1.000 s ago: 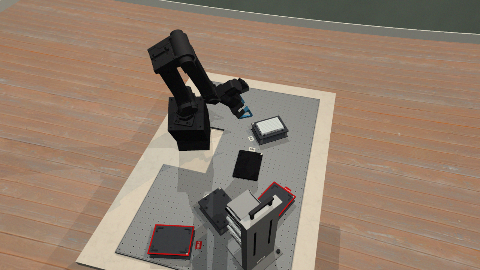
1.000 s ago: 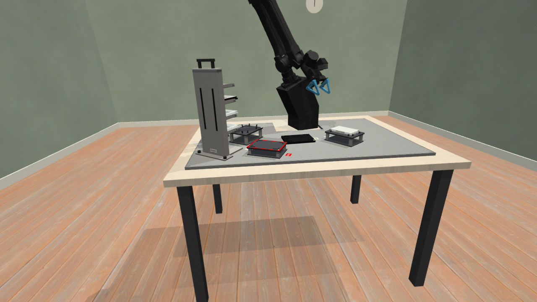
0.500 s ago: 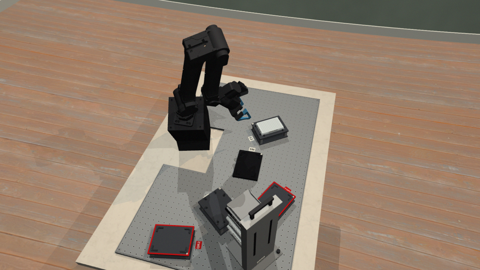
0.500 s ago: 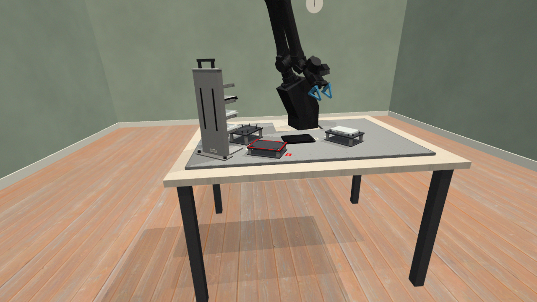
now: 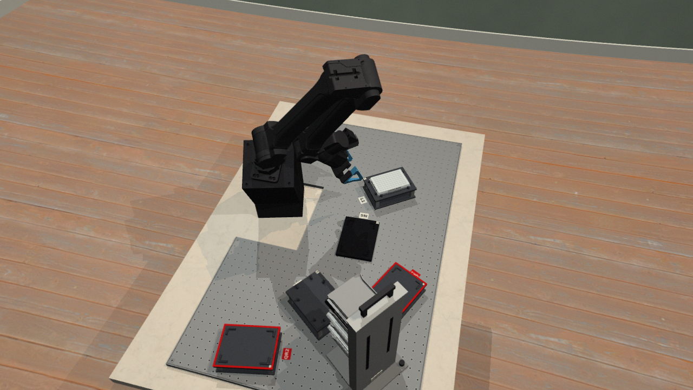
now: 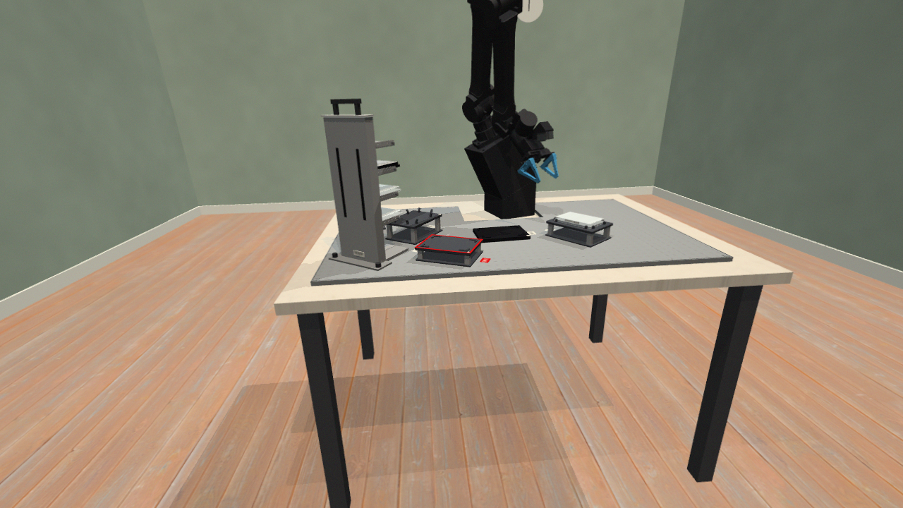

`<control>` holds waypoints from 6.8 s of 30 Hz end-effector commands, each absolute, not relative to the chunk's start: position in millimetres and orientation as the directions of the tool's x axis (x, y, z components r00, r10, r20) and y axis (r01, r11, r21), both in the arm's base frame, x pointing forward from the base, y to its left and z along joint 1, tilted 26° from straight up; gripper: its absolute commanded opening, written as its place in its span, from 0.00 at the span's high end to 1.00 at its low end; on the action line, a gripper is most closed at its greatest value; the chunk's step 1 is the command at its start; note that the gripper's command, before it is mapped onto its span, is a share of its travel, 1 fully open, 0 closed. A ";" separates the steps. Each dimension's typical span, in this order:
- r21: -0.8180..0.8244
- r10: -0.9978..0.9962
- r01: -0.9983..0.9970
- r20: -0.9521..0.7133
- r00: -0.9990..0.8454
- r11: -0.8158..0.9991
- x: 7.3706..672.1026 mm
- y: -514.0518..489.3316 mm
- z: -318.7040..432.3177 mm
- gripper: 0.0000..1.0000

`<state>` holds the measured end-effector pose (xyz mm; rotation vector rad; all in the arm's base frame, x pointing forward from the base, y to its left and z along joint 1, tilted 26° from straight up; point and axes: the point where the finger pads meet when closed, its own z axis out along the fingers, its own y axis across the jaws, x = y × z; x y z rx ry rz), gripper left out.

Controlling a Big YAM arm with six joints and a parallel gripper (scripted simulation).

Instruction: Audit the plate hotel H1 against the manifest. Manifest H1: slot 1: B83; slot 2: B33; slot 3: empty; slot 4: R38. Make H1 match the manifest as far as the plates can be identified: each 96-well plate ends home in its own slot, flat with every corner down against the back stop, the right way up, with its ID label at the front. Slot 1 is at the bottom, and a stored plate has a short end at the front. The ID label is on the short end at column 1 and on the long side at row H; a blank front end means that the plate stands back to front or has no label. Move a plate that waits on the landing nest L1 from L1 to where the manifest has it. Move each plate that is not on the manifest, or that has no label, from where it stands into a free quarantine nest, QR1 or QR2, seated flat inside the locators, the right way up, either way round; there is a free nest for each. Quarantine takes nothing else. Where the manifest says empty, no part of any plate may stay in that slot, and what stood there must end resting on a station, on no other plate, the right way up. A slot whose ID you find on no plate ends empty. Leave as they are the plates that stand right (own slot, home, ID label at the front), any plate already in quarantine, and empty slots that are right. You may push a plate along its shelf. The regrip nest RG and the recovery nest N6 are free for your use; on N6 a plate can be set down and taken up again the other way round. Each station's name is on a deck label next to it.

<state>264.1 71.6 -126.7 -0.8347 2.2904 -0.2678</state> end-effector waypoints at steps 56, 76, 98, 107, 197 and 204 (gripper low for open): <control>-0.421 -0.643 -0.487 -0.540 -0.544 0.765 275.0 40.6 -182.7 0.00; -0.415 -0.645 -0.494 -0.528 -0.553 0.764 273.8 27.8 -210.9 0.00; -0.415 -0.645 -0.494 -0.528 -0.553 0.764 273.8 27.8 -210.9 0.00; -0.415 -0.645 -0.494 -0.528 -0.553 0.764 273.8 27.8 -210.9 0.00; -0.405 -0.646 -0.505 -0.525 -0.554 0.762 261.4 53.5 -157.5 0.00; -0.405 -0.646 -0.505 -0.525 -0.554 0.762 261.5 53.5 -157.5 0.00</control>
